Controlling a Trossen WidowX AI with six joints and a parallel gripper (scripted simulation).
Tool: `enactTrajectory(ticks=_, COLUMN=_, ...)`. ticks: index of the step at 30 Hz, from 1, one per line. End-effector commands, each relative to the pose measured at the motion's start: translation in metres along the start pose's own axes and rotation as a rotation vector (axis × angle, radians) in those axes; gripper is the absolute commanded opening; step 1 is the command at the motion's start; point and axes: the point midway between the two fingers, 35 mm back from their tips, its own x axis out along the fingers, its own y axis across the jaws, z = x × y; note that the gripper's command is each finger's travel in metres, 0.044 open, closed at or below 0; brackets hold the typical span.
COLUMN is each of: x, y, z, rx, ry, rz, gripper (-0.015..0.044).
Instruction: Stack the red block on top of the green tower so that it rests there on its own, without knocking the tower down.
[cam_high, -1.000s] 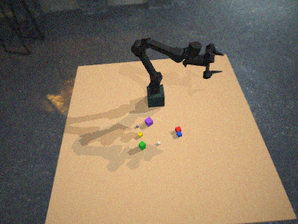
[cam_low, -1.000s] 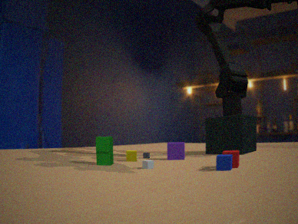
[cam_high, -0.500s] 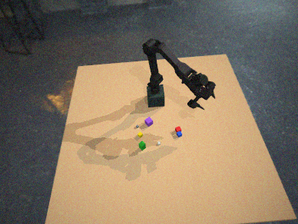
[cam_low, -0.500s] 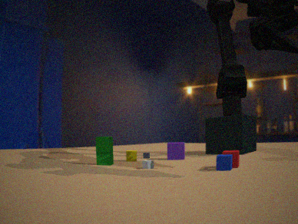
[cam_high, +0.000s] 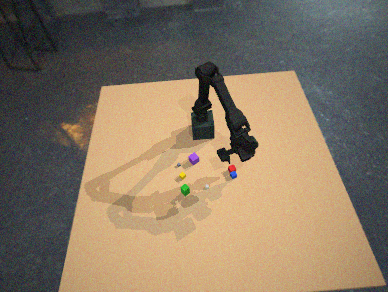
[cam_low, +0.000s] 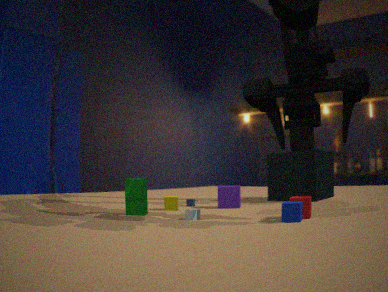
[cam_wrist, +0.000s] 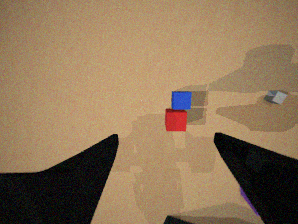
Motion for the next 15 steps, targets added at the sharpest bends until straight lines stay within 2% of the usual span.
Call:
enactTrajectory(ticks=1, x=0.009, y=-0.024, z=-0.009, rx=0.007, ry=0.107, rz=-0.056, gripper=0.044)
enactTrajectory(ticks=8, x=0.011, y=-0.022, z=-0.007, rx=0.007, ry=0.107, rz=-0.056, gripper=0.044)
enactTrajectory(ticks=15, x=0.053, y=-0.024, z=-0.012, rx=0.007, ry=0.107, rz=-0.056, gripper=0.044)
